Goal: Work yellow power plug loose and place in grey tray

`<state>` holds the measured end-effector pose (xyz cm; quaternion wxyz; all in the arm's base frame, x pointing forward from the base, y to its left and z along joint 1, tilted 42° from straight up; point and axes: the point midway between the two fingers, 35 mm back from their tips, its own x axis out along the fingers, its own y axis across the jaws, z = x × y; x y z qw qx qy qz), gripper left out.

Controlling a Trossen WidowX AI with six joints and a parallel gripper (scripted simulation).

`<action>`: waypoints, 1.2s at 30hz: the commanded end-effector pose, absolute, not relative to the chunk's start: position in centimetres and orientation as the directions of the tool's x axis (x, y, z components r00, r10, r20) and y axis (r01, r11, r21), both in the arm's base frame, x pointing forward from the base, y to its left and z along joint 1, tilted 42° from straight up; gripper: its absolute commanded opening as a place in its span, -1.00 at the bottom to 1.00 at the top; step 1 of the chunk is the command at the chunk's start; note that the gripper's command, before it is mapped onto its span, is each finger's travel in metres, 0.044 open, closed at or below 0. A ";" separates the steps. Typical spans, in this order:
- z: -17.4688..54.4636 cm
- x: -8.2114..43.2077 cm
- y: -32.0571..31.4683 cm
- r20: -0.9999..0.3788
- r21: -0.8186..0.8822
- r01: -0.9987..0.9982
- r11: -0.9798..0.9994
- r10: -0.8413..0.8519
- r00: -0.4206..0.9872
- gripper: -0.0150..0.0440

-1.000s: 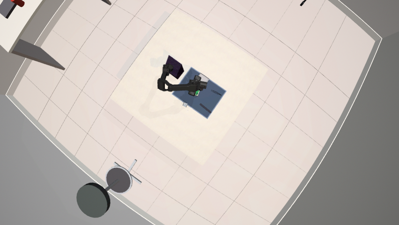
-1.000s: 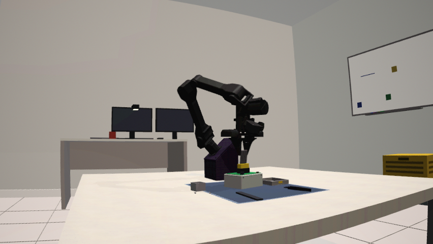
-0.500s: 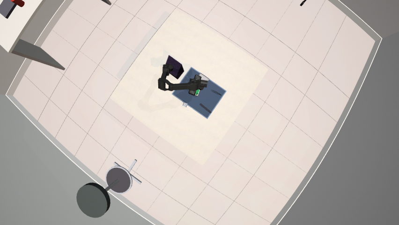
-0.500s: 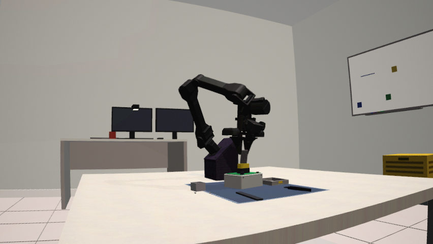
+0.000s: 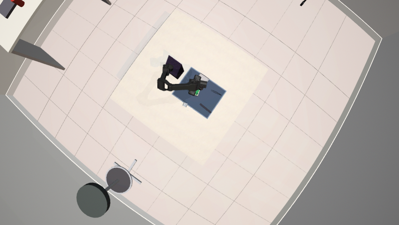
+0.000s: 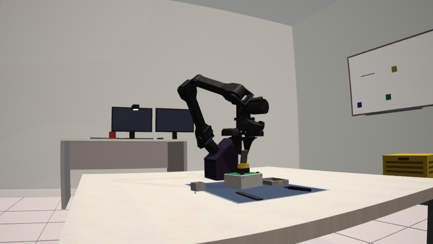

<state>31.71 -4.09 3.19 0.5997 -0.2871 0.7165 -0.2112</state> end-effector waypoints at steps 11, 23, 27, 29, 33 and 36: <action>2.8 31.9 -4.5 -0.745 -0.644 -0.156 0.749 -0.661 -0.093 0.35; 2.0 31.8 -5.3 -0.745 -0.645 -0.156 0.748 -0.661 -0.093 0.35; 1.5 31.8 -5.7 -0.745 -0.645 -0.156 0.748 -0.661 -0.093 0.35; 1.5 31.8 -5.7 -0.745 -0.645 -0.156 0.748 -0.661 -0.093 0.35; 1.5 31.8 -5.7 -0.745 -0.645 -0.156 0.748 -0.661 -0.093 0.18; 1.5 31.8 -5.7 -0.745 -0.645 -0.156 0.748 -0.661 -0.093 -0.09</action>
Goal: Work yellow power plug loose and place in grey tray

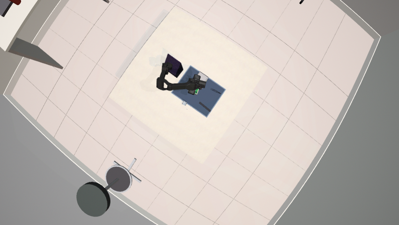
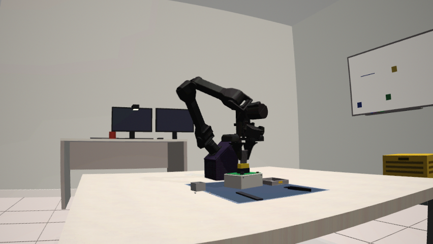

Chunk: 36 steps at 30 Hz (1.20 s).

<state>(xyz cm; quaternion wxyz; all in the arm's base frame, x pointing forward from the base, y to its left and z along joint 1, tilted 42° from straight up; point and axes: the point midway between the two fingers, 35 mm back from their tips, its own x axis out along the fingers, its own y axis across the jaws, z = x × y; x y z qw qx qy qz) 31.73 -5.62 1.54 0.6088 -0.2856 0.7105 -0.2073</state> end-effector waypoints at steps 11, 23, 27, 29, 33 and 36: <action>1.5 31.8 -5.7 -0.745 -0.645 -0.156 0.748 -0.661 -0.093 -0.49; 2.6 31.9 -4.2 -0.713 -0.679 -0.160 0.716 -0.696 -0.085 -0.49; 2.3 31.8 -3.9 -0.684 -0.708 -0.164 0.687 -0.725 -0.079 -0.49; 2.5 31.8 -4.0 -0.699 -0.694 -0.162 0.702 -0.710 -0.082 -0.49; 3.2 32.0 -4.6 -0.770 -0.614 -0.152 0.774 -0.630 -0.099 -0.49; 3.6 32.1 -5.1 -0.812 -0.558 -0.145 0.817 -0.573 -0.110 -0.49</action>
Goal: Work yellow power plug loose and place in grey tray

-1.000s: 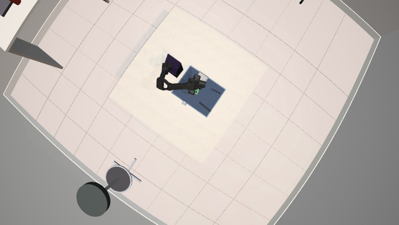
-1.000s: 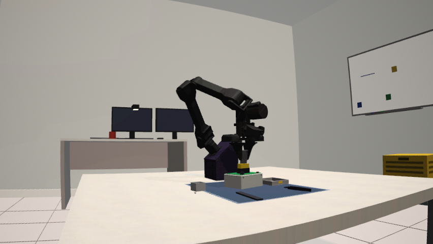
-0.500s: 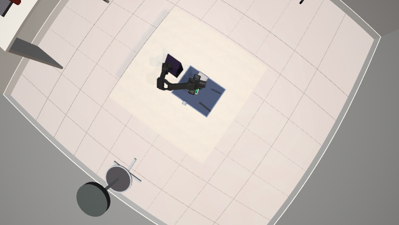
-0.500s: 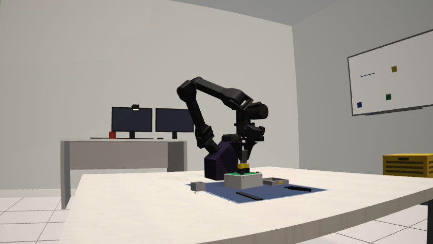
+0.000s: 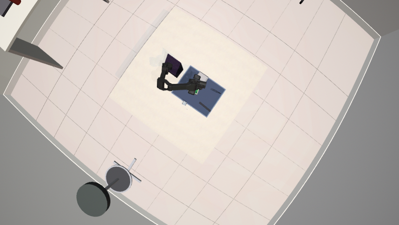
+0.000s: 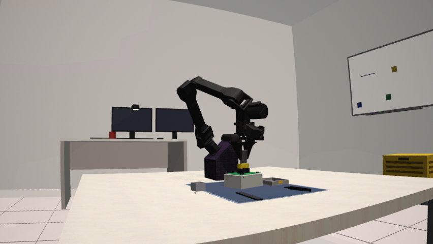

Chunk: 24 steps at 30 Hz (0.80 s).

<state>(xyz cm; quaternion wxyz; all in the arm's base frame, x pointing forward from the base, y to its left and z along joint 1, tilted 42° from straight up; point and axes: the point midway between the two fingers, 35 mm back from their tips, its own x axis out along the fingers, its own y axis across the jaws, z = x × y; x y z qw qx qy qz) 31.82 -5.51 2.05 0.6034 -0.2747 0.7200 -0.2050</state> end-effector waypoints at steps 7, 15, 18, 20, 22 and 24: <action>3.6 32.1 -4.9 -0.800 -0.575 -0.147 0.805 -0.591 -0.107 -0.49; 2.5 31.8 -3.5 -0.665 -0.727 -0.166 0.667 -0.743 -0.074 -0.49; 2.4 31.8 -3.3 -0.650 -0.740 -0.167 0.651 -0.757 -0.071 -0.49; 2.5 31.8 -3.4 -0.662 -0.729 -0.166 0.664 -0.746 -0.073 -0.49; 2.7 31.9 -3.6 -0.690 -0.703 -0.163 0.692 -0.719 -0.080 -0.49; 3.1 31.9 -4.0 -0.727 -0.665 -0.159 0.730 -0.681 -0.088 -0.49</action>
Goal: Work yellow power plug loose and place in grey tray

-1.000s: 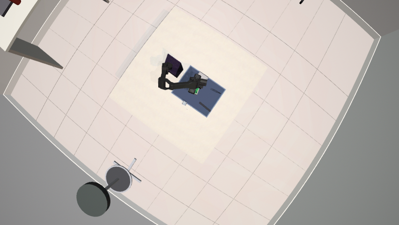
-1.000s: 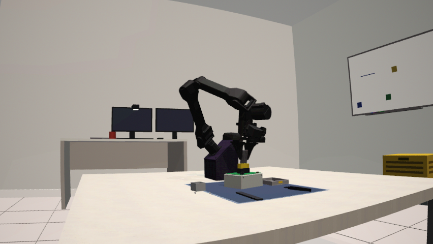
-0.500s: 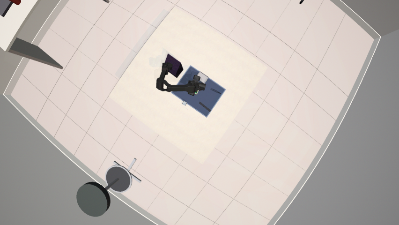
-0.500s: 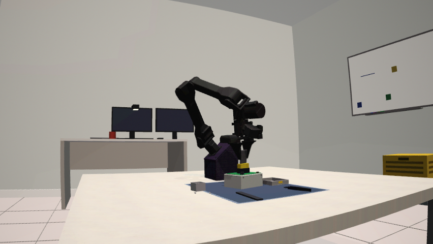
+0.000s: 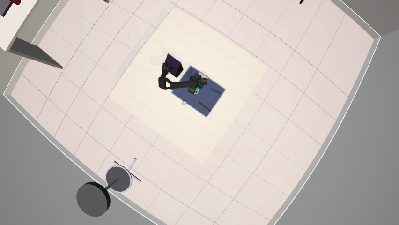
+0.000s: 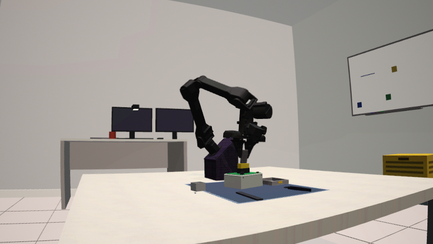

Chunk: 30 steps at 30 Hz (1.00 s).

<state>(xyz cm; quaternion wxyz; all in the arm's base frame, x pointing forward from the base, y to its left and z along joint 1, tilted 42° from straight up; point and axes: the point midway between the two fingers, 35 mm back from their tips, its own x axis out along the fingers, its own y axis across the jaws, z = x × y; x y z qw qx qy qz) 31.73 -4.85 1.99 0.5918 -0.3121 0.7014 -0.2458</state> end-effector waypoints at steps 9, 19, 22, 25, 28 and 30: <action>4.2 32.2 -4.9 -0.826 -0.537 -0.142 0.832 -0.553 -0.114 -0.49; 3.1 31.9 -3.2 -0.683 -0.710 -0.164 0.685 -0.726 -0.078 -0.49; 2.8 31.8 -2.9 -0.652 -0.739 -0.167 0.653 -0.755 -0.071 -0.49; 2.9 31.9 -3.0 -0.660 -0.731 -0.167 0.661 -0.748 -0.073 -0.49; 3.3 32.0 -3.3 -0.703 -0.690 -0.162 0.705 -0.707 -0.082 -0.49; 3.6 32.0 -3.7 -0.741 -0.649 -0.157 0.744 -0.666 -0.091 -0.49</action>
